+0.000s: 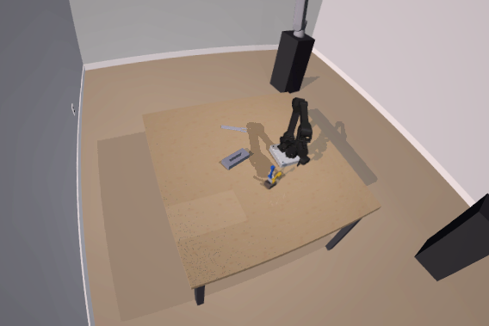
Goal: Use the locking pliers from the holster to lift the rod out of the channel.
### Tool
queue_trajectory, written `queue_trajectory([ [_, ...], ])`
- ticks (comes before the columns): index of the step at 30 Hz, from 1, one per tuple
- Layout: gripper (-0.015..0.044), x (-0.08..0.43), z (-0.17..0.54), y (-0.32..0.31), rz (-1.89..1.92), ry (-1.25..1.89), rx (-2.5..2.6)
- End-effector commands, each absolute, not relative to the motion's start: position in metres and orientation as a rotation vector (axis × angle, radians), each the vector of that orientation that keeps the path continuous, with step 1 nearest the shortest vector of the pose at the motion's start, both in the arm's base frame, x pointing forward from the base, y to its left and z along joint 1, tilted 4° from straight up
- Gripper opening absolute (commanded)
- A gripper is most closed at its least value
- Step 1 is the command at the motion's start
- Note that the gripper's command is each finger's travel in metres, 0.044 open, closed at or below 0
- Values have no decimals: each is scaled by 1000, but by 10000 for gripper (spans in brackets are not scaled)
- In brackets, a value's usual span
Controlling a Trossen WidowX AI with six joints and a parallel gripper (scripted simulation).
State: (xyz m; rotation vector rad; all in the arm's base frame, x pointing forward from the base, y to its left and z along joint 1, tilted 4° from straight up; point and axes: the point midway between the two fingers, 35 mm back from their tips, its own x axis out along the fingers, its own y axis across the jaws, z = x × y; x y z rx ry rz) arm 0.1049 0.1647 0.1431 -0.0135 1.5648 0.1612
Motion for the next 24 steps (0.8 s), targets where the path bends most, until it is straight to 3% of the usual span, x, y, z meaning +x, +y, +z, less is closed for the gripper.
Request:
queue_trajectory([
  [1, 440, 108, 143, 165, 154, 1573, -14],
  [24, 440, 207, 136, 176, 154, 1564, -15],
])
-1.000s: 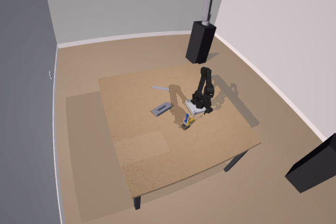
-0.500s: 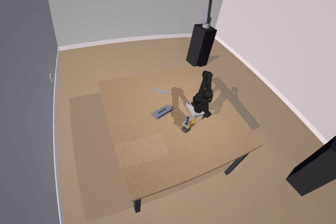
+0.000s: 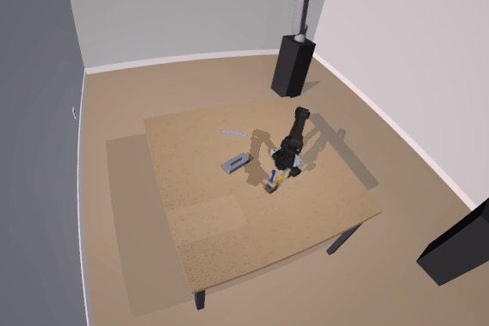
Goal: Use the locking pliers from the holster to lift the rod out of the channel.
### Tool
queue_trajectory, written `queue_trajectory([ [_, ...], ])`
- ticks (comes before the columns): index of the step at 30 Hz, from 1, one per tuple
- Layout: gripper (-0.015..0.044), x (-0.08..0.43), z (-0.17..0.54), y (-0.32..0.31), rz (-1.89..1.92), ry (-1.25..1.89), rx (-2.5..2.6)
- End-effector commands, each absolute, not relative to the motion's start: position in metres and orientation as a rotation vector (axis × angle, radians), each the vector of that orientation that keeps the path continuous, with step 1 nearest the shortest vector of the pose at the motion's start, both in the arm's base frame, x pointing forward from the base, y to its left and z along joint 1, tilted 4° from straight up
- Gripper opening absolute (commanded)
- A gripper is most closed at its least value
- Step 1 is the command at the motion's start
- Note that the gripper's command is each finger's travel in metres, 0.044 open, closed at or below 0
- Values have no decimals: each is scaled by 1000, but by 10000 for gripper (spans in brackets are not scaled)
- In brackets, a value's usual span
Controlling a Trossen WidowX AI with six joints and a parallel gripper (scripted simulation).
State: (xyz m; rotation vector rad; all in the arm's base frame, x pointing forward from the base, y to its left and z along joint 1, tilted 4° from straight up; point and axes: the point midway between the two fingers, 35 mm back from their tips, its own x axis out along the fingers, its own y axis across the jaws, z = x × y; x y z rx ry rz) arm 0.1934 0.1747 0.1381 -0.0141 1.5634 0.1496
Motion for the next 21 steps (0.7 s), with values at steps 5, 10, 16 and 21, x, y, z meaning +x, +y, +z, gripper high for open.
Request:
queue_trajectory([
  [5, 440, 208, 135, 177, 154, 1564, -15],
  [10, 440, 218, 136, 178, 154, 1563, -15],
  [16, 440, 242, 136, 180, 154, 1561, -15],
  [21, 440, 248, 136, 181, 154, 1560, -15],
])
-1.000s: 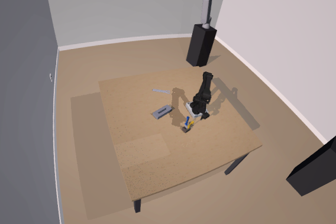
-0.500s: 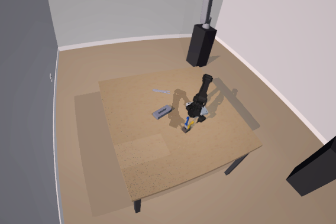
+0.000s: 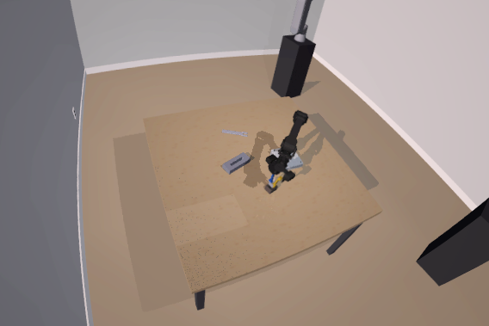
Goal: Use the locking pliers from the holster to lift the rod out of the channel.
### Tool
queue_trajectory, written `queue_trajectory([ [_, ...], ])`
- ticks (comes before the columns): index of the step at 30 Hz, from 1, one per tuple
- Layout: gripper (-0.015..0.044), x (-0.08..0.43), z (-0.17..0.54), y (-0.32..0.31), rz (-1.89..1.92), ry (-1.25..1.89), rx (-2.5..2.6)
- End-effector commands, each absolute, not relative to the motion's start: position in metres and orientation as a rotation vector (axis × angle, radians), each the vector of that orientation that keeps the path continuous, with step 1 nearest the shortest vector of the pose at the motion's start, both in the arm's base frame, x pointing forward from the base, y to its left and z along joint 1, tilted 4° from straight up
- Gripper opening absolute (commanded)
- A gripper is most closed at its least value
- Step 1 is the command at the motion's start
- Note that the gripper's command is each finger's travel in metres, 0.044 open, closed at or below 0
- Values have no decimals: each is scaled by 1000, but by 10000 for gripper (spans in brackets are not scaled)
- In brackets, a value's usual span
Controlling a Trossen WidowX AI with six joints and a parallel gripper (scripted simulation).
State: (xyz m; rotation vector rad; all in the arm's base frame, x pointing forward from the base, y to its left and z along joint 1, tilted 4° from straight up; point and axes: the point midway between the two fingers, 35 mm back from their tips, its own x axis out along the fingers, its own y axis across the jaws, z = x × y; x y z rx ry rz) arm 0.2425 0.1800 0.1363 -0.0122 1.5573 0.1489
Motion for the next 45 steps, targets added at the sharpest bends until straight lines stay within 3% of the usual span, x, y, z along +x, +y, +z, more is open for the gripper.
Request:
queue_trajectory([
  [1, 440, 248, 136, 181, 154, 1560, -15],
  [45, 415, 248, 106, 183, 154, 1560, -15],
])
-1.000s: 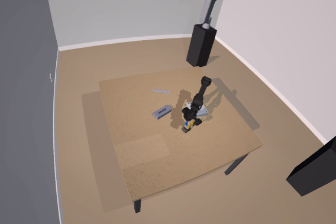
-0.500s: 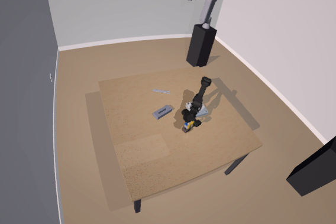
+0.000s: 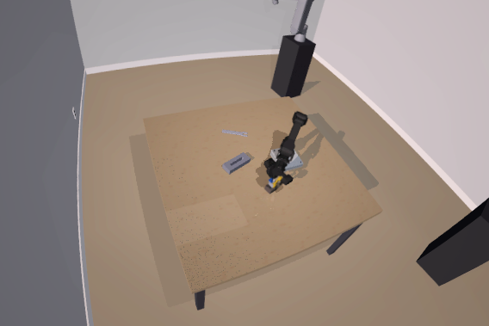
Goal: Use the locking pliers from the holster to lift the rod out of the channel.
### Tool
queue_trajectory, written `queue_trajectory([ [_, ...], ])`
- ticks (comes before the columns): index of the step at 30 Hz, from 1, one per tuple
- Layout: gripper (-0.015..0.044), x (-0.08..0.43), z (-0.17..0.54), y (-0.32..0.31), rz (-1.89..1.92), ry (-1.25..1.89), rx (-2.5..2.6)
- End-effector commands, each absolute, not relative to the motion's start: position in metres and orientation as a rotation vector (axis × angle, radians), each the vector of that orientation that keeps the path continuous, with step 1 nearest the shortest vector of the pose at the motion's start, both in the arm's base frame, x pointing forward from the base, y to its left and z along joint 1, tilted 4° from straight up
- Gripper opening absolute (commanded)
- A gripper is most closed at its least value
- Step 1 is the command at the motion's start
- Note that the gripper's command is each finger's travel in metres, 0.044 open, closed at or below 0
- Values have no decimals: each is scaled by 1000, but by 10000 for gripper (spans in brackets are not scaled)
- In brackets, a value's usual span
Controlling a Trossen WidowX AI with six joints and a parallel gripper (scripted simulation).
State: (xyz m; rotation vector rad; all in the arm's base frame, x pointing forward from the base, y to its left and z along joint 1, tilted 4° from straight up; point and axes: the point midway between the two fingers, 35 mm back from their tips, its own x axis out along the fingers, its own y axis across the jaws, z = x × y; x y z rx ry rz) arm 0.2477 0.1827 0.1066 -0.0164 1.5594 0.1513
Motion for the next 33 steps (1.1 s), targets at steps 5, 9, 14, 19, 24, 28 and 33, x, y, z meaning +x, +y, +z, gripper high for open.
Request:
queue_trajectory([
  [5, 408, 248, 106, 183, 154, 1560, -15],
  [9, 403, 248, 106, 183, 154, 1560, -15],
  [14, 396, 248, 106, 183, 154, 1560, -15],
  [19, 389, 248, 106, 183, 154, 1560, -15],
  [24, 383, 248, 106, 183, 154, 1560, -15],
  [28, 377, 248, 106, 183, 154, 1560, -15],
  [33, 371, 248, 106, 183, 154, 1560, -15],
])
